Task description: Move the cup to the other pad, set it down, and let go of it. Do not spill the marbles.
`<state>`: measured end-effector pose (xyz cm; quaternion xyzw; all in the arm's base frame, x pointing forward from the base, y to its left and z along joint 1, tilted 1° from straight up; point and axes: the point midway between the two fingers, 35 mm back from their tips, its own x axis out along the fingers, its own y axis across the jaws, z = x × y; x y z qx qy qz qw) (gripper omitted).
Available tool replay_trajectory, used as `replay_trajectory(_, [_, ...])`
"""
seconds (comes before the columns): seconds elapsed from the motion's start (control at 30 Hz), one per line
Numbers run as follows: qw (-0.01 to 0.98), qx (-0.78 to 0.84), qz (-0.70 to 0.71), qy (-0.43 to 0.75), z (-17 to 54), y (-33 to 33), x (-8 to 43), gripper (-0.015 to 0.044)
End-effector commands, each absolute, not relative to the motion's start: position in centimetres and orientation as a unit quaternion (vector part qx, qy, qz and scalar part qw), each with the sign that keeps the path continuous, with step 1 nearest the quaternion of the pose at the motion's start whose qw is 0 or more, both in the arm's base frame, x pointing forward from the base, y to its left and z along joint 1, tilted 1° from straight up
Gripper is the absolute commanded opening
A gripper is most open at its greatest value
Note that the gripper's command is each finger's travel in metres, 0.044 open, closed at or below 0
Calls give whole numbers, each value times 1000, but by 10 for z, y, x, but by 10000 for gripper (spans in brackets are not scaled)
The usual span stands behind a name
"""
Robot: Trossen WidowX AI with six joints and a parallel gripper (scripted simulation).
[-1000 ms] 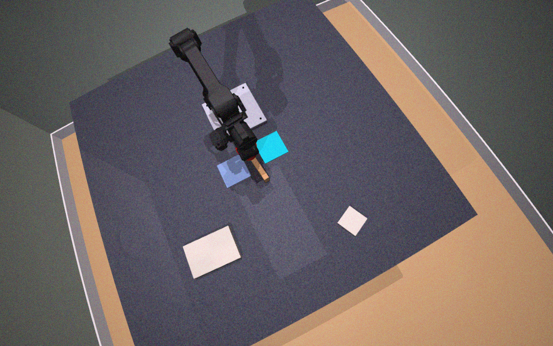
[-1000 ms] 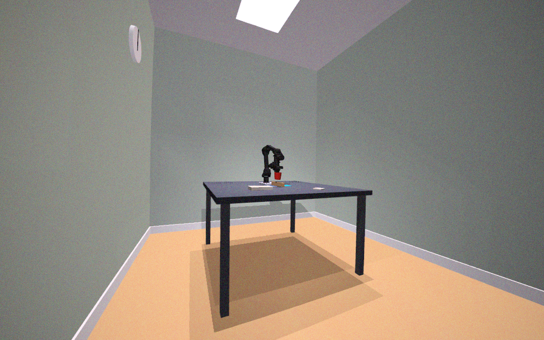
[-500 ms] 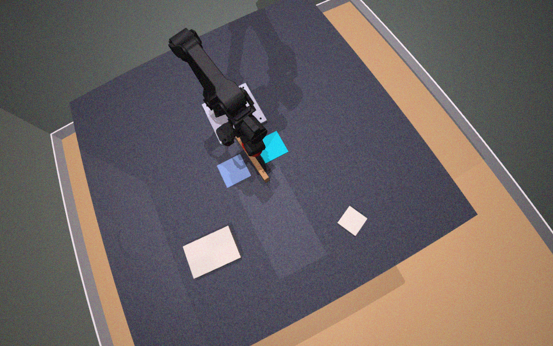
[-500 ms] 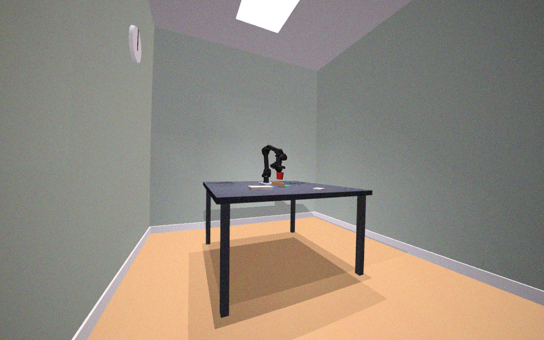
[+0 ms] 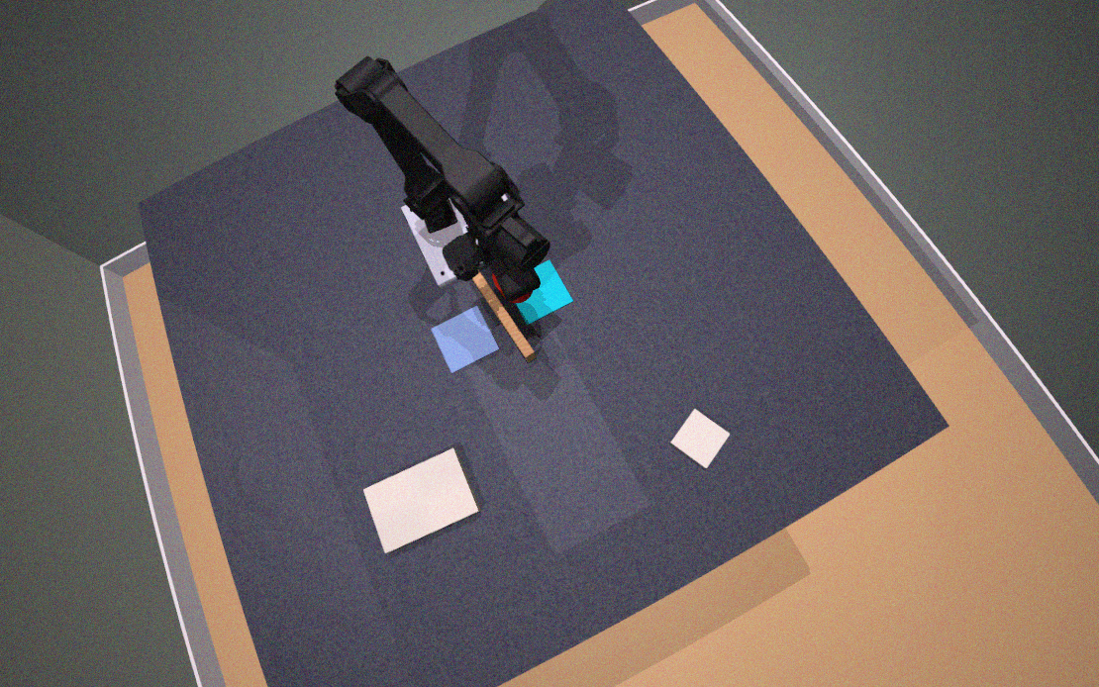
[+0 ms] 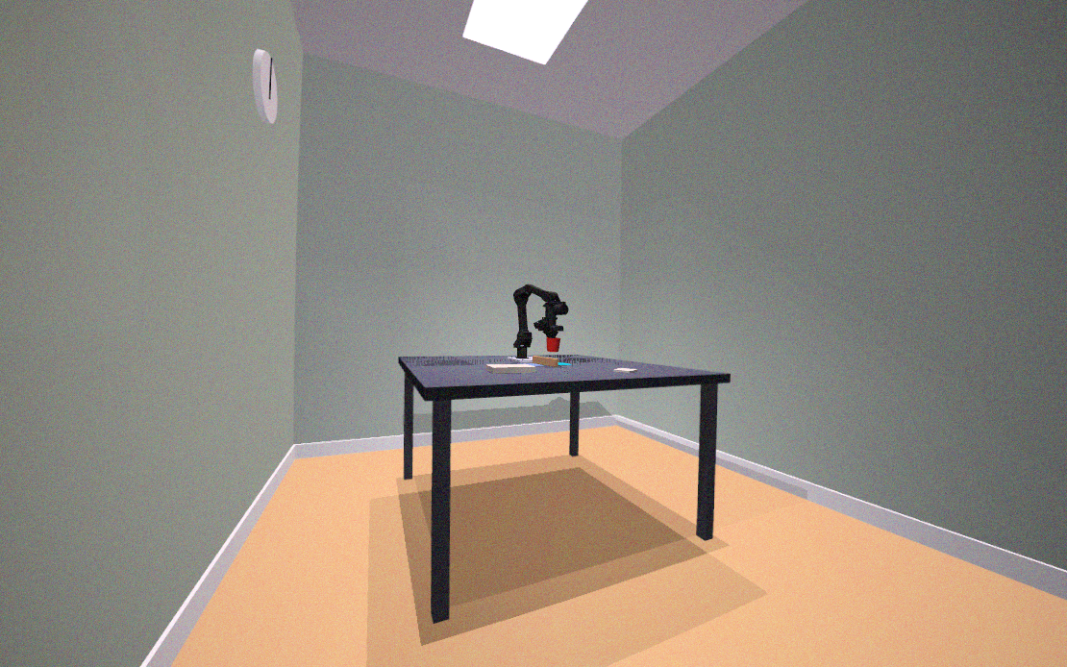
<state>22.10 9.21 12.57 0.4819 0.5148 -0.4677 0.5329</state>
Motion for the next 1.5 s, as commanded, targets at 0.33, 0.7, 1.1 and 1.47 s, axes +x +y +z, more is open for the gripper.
replay_trajectory(0.33, [531,481,-469,516,126,117,214,0])
replay_trajectory(0.7, [531,481,-469,516,124,129,210,0])
replay_trajectory(1.1, [531,481,-469,516,111,130,211,0])
replay_trajectory(1.47, [531,481,-469,516,97,130,211,0])
